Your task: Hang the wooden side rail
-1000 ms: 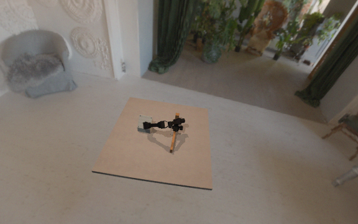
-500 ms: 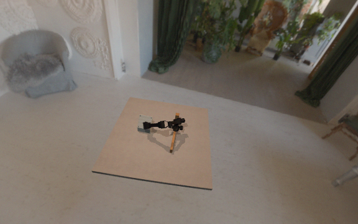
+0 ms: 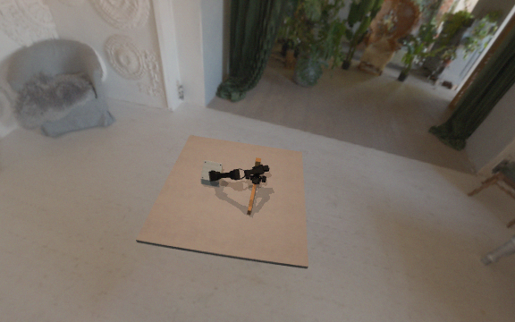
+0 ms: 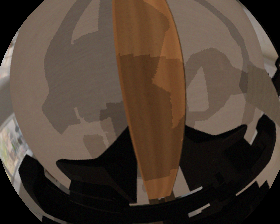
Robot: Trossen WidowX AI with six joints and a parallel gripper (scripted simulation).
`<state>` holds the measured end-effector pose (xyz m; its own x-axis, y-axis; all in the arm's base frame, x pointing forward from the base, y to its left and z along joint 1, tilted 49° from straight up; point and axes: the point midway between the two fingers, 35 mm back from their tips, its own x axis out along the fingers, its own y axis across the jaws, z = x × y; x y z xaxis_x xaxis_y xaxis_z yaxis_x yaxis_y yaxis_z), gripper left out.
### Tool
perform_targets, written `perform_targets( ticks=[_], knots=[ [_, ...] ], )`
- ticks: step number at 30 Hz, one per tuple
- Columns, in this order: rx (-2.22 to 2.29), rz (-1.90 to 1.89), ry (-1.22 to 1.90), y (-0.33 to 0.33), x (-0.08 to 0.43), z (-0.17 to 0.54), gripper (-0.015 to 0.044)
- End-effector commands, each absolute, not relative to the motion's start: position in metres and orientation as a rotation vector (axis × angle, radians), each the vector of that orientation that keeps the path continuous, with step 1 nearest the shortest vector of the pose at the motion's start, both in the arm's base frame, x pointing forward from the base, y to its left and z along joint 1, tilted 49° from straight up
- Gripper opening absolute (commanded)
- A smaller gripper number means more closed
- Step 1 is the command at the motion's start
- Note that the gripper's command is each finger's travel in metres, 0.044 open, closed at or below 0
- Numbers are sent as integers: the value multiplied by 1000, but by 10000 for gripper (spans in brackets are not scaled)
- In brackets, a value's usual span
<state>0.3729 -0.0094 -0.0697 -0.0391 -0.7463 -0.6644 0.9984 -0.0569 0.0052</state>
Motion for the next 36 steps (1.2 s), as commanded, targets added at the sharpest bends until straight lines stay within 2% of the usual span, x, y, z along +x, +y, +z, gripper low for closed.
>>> perform_targets(
  ticks=[1, 36],
  knots=[
    [604, -1531, 544, -2, 376, -66, 0],
    [605, -1531, 544, 2, 376, -62, 0]
  ],
)
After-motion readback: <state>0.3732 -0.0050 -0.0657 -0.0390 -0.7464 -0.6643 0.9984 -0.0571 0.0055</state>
